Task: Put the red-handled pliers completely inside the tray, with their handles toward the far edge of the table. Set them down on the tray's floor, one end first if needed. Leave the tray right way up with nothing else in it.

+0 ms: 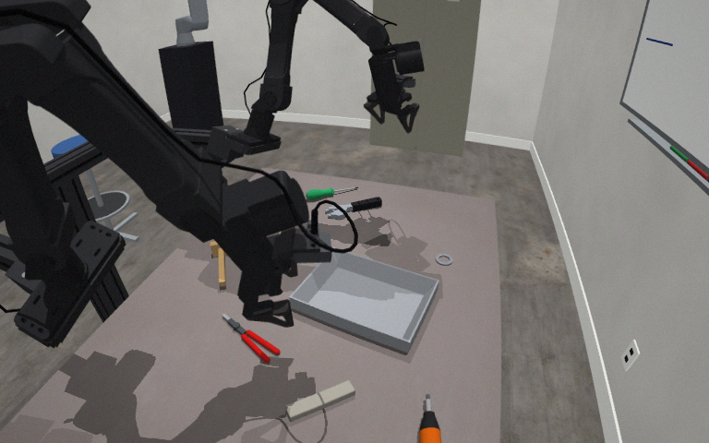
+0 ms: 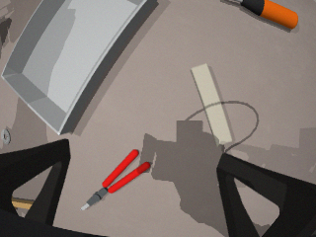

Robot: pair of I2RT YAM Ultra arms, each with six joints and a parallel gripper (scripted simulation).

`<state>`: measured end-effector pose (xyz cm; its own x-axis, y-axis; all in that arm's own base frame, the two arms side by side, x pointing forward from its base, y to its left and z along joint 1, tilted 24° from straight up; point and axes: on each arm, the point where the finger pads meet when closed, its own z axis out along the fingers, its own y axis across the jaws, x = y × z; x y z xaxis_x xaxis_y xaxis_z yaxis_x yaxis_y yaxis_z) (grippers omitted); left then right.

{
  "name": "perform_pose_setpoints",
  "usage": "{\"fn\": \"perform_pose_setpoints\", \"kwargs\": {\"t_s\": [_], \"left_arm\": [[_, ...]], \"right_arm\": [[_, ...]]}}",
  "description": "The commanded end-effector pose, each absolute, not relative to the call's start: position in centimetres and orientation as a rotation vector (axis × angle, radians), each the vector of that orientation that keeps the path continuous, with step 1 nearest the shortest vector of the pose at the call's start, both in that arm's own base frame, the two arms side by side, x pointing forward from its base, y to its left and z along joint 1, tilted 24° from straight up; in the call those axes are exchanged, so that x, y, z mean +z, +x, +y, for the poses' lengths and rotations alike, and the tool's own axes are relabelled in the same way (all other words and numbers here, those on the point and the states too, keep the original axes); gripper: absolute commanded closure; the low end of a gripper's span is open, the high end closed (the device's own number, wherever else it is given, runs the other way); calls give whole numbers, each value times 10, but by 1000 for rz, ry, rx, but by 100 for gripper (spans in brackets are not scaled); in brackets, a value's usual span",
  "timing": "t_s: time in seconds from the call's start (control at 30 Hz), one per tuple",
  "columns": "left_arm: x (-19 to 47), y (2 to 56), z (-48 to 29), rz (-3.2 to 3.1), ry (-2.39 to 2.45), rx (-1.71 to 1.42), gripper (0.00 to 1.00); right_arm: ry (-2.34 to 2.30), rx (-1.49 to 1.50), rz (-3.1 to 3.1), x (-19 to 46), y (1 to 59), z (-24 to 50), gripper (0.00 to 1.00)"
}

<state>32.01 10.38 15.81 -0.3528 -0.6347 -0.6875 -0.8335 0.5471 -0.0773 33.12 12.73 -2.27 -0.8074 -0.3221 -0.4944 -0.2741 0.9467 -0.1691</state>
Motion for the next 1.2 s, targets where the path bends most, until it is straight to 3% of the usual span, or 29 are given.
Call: {"fn": "perform_pose_setpoints", "kwargs": {"t_s": [0.0,0.73,1.17], "left_arm": [[165,323,103,2086,-1170,362,0],[158,340,90,2144,-1044,352,0],[80,392,-2,2436,-398,386,0]], "right_arm": [[-426,-109,2546,-18,334,131,0],[-468,-104,2460,-6,346,124,0],[-388,-197,2198,41,374,3,0]]}}
